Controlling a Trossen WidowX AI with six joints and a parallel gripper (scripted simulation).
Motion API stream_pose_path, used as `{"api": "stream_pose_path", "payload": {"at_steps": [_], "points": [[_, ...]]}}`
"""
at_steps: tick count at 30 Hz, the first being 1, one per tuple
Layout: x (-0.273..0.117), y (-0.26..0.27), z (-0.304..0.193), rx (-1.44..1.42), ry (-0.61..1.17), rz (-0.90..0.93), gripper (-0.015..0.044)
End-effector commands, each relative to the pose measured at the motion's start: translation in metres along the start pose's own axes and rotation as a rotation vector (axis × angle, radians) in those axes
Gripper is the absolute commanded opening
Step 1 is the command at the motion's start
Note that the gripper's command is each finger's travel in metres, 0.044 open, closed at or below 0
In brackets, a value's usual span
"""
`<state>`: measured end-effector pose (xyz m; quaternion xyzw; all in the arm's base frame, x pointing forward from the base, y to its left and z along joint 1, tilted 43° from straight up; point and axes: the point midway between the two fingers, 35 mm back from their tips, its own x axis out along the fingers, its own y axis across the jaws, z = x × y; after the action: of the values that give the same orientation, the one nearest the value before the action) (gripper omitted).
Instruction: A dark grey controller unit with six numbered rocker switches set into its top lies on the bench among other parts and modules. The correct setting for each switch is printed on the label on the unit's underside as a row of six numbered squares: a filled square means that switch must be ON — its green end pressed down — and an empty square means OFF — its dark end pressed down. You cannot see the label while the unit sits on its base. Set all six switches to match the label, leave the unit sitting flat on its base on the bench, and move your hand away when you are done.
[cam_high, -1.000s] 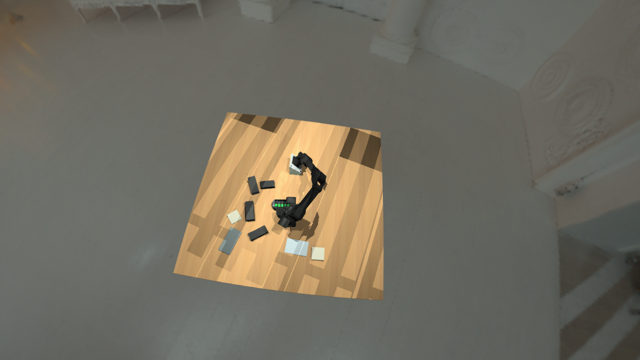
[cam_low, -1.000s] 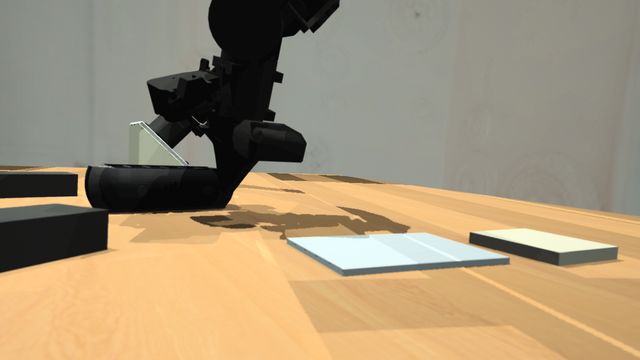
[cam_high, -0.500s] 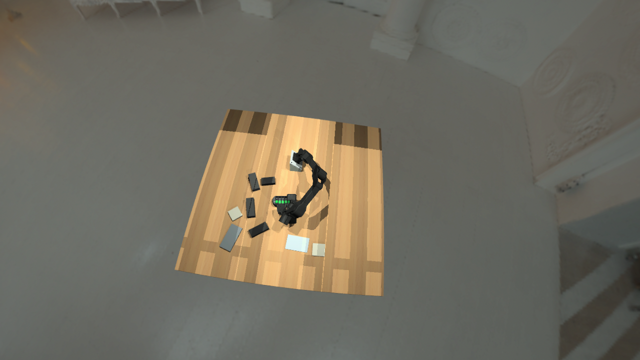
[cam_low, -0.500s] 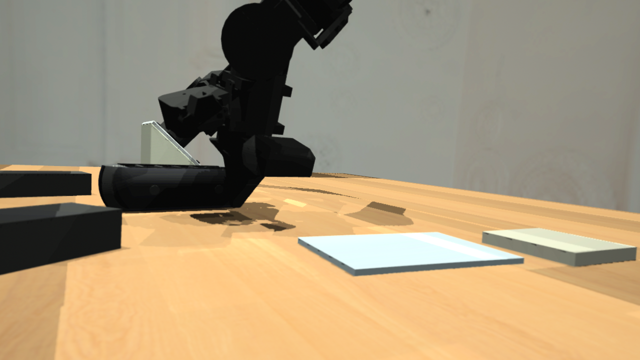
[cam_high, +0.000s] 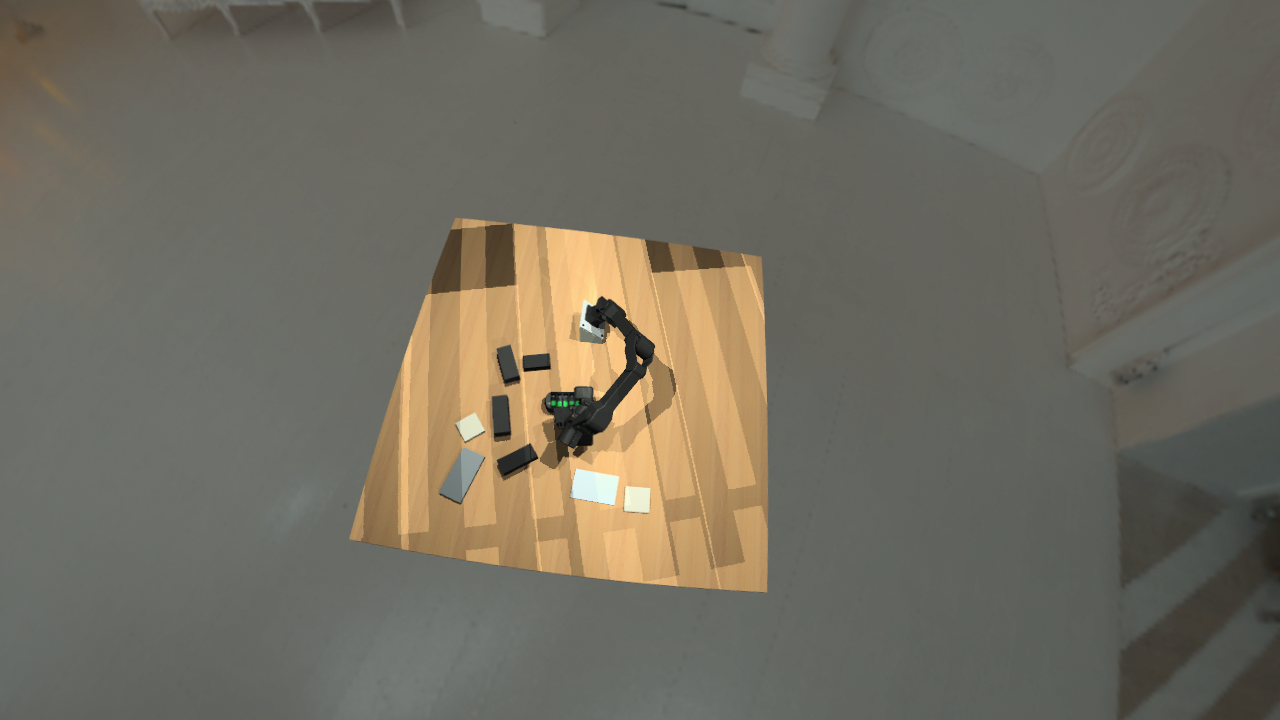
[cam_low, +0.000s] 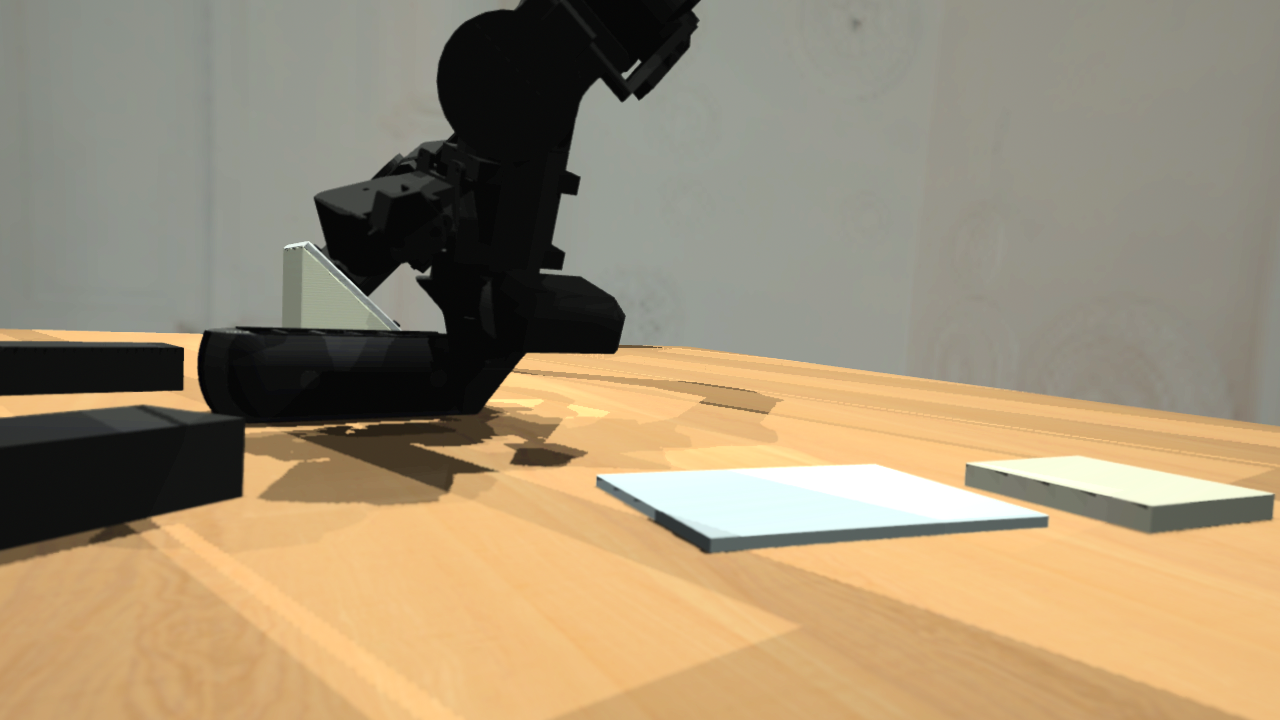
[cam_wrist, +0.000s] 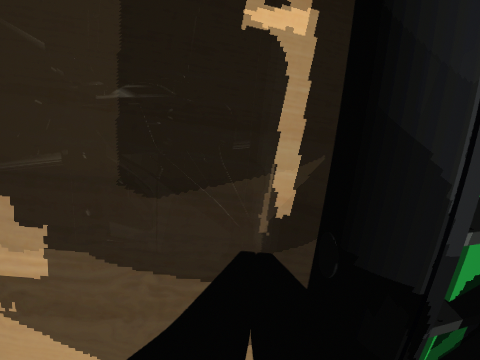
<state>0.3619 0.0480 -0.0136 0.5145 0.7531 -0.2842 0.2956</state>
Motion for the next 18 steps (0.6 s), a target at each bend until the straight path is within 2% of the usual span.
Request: {"api": "stream_pose_path", "payload": {"at_steps": [1,18], "points": [[0.0007,-0.0014,-0.0006,0.001,0.005,0.002,0.0000],[0.0031,-0.0093,-0.0003,0.002,0.005,0.002,0.0000]]}}
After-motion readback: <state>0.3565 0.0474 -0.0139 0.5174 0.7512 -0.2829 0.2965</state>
